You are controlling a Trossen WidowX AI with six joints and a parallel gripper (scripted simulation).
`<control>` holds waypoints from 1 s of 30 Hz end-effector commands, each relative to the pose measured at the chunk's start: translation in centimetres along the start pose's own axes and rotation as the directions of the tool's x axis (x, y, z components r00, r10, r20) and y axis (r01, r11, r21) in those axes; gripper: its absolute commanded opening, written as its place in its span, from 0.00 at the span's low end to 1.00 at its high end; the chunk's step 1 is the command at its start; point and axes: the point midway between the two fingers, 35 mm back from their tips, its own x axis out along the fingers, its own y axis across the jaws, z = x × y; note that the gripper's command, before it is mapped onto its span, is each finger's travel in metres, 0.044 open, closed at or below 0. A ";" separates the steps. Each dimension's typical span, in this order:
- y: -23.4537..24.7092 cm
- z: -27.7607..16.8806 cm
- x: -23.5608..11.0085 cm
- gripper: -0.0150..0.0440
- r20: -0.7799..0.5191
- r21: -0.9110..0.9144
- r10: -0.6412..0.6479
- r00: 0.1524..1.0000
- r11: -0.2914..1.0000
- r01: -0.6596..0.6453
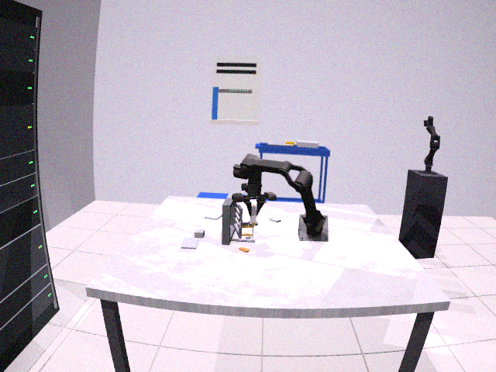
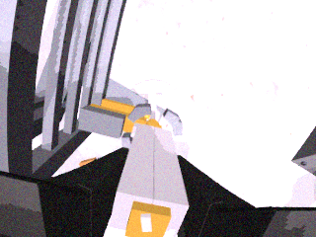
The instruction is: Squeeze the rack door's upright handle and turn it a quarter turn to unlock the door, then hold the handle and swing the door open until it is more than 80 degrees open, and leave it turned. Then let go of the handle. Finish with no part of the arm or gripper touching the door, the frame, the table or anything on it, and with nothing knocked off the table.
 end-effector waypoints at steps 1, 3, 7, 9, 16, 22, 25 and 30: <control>-0.5 0.3 0.1 0.29 0.007 -0.083 0.005 1.000 0.997 -0.004; -0.9 0.4 0.1 0.29 0.007 -0.113 0.005 1.000 0.994 -0.004; -1.8 0.6 0.1 0.29 0.007 -0.174 0.004 1.000 0.985 -0.003; -2.2 0.7 0.1 0.29 0.008 -0.202 0.004 1.000 0.979 -0.003; -3.7 1.3 0.1 0.29 0.008 -0.298 0.004 1.000 0.954 -0.001; -4.9 1.9 0.1 0.29 0.008 -0.377 0.003 1.000 0.926 0.000; -5.5 2.3 0.1 0.29 0.008 -0.414 0.003 1.000 0.910 0.001; -6.4 2.9 0.1 0.29 0.009 -0.475 0.002 1.000 0.880 0.002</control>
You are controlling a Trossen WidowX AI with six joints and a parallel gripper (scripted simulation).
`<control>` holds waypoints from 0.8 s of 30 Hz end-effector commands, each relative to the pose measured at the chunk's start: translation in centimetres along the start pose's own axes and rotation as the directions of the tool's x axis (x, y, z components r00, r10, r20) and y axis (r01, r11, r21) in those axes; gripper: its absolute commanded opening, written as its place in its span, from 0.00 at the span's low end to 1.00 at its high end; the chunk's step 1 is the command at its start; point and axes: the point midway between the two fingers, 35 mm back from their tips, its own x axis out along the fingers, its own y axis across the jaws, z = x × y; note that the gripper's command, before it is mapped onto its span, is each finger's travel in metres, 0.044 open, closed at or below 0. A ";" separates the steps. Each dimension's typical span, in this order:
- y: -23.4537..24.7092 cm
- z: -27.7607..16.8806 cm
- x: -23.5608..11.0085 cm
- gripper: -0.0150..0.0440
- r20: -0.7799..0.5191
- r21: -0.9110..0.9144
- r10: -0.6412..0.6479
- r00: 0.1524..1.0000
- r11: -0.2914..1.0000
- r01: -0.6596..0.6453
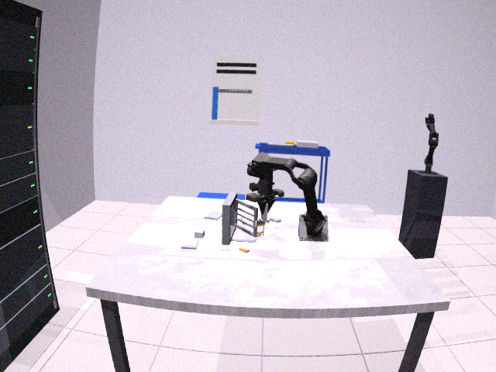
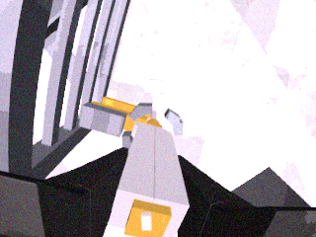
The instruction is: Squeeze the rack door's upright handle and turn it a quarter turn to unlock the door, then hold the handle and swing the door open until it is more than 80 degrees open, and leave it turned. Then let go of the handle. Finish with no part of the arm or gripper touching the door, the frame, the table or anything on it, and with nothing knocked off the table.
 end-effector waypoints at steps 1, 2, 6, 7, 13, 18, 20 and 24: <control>-0.6 0.2 0.1 0.29 0.005 -0.073 0.001 1.000 0.997 0.000; -0.9 0.3 0.1 0.29 0.005 -0.086 0.001 1.000 0.996 0.000; -1.8 0.5 0.1 0.29 0.005 -0.145 0.000 1.000 0.989 0.000; -2.0 0.6 0.1 0.29 0.005 -0.159 0.000 1.000 0.987 0.001; -3.4 1.1 0.1 0.29 0.005 -0.246 0.000 1.000 0.969 0.002; -4.5 1.5 0.1 0.29 0.006 -0.317 -0.001 1.000 0.948 0.003; -5.0 1.7 0.1 0.29 0.006 -0.345 -0.001 1.000 0.939 0.003; -5.8 2.2 0.1 0.29 0.006 -0.400 -0.002 1.000 0.916 0.004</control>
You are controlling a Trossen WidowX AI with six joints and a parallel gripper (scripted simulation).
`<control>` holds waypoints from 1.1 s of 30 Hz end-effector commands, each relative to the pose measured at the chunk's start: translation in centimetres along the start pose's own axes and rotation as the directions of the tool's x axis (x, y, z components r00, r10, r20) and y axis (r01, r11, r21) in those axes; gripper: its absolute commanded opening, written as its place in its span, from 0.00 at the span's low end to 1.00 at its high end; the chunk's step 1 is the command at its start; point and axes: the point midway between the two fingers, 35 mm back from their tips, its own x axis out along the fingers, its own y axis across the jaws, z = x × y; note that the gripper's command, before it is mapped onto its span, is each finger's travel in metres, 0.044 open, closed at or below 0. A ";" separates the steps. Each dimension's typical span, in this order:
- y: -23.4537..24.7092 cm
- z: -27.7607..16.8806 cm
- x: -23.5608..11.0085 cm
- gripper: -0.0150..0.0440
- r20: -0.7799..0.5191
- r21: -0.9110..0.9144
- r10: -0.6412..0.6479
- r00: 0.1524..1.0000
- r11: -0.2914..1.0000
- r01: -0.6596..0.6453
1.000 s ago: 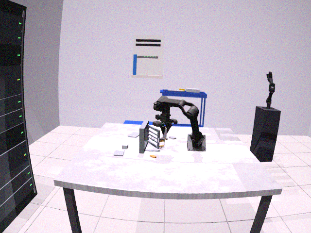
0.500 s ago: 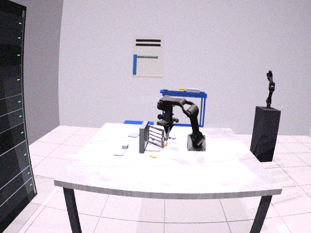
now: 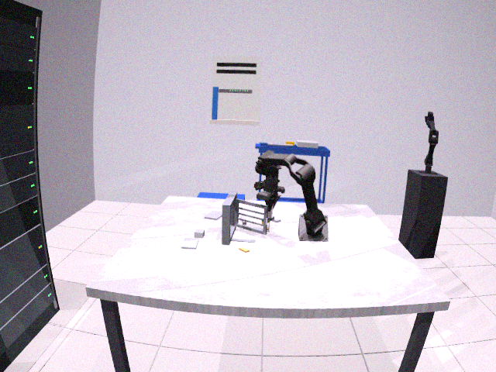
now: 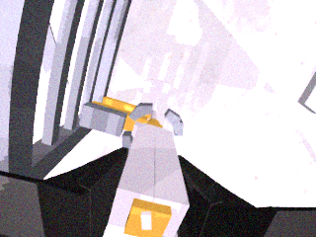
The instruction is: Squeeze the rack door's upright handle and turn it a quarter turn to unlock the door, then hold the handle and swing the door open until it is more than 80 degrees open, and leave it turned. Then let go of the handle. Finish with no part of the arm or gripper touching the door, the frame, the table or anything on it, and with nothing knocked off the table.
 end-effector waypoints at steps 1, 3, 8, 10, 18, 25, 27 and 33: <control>-0.7 0.2 0.1 0.29 0.002 -0.074 -0.002 1.000 0.997 0.002; -1.2 0.3 0.1 0.29 0.002 -0.103 -0.002 1.000 0.995 0.002; -2.5 0.7 0.1 0.29 0.003 -0.184 -0.002 1.000 0.983 0.003; -3.0 0.8 0.1 0.29 0.003 -0.215 -0.003 1.000 0.977 0.003; -4.9 1.6 0.0 0.29 0.004 -0.338 -0.004 1.000 0.941 0.005; -6.7 2.7 0.0 0.29 0.005 -0.452 -0.005 1.000 0.892 0.007; -7.2 3.0 0.0 0.29 0.005 -0.483 -0.005 1.000 0.875 0.007; -8.1 3.7 0.0 0.29 0.006 -0.545 -0.006 1.000 0.839 0.008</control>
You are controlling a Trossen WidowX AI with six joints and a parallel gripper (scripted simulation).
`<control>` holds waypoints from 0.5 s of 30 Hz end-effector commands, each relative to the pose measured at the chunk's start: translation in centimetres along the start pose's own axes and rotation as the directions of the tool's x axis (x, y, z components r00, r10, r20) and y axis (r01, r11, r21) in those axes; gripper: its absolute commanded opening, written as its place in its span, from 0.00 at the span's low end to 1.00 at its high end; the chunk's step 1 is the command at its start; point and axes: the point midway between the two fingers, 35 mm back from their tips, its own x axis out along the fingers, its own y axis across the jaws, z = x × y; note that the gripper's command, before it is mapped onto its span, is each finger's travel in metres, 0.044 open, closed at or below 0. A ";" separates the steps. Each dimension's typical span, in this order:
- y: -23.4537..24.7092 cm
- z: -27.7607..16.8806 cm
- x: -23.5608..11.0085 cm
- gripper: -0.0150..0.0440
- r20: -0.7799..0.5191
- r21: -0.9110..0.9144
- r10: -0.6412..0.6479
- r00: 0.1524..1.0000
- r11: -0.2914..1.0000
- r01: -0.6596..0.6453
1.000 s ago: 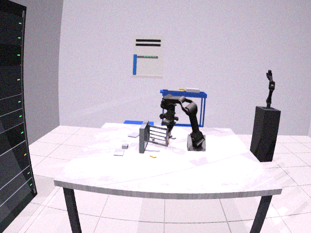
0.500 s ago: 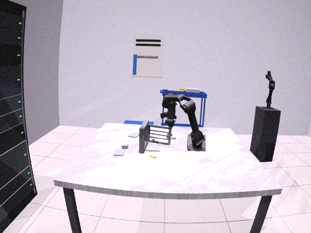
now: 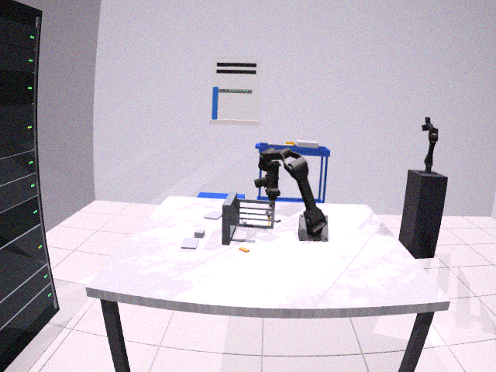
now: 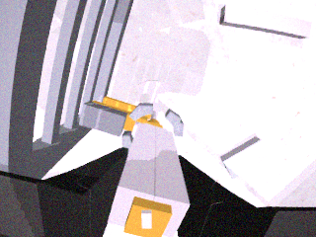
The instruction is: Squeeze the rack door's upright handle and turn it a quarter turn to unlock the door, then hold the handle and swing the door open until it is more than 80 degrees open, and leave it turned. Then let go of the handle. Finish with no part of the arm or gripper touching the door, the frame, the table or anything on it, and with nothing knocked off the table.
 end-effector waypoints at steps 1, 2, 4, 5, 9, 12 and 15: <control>-0.4 0.1 0.0 0.29 -0.006 -0.043 -0.004 1.000 0.999 0.004; -0.4 0.1 0.0 0.29 -0.006 -0.043 -0.004 1.000 0.999 0.004; -0.4 0.1 0.0 0.29 -0.006 -0.043 -0.004 1.000 0.999 0.004; -0.4 0.1 0.0 0.29 -0.006 -0.043 -0.004 1.000 0.999 0.004; -0.4 0.1 0.0 0.29 -0.006 -0.043 -0.004 1.000 0.999 0.004; -0.4 0.1 0.0 0.29 -0.006 -0.043 -0.004 1.000 0.999 0.004; -0.4 0.1 0.0 0.33 -0.006 -0.043 -0.004 1.000 0.999 0.004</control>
